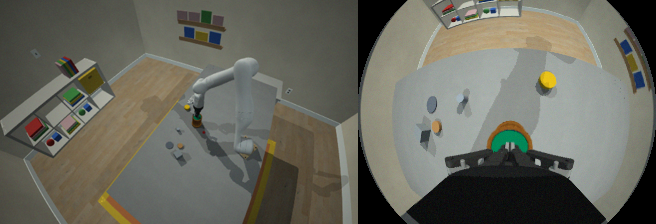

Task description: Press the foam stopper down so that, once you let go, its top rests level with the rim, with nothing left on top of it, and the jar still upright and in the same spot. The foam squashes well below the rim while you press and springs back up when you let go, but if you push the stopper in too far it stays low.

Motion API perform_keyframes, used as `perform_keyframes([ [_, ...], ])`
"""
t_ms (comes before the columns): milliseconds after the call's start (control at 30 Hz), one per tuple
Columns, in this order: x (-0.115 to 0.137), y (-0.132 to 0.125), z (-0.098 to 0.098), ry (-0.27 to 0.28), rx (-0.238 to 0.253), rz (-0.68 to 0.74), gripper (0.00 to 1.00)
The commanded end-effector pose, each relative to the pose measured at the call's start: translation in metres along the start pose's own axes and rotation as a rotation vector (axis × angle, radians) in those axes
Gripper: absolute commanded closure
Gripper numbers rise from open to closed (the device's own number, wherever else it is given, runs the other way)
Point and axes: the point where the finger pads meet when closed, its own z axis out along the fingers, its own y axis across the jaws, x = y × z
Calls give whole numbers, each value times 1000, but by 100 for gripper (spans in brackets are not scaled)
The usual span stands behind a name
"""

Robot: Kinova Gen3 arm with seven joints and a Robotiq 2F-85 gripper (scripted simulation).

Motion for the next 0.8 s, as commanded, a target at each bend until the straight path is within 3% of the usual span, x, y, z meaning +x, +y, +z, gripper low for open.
perform_keyframes([
  [0,0,0,-1,0,1,0,100],
  [767,0,0,-49,0,1,0,100],
])
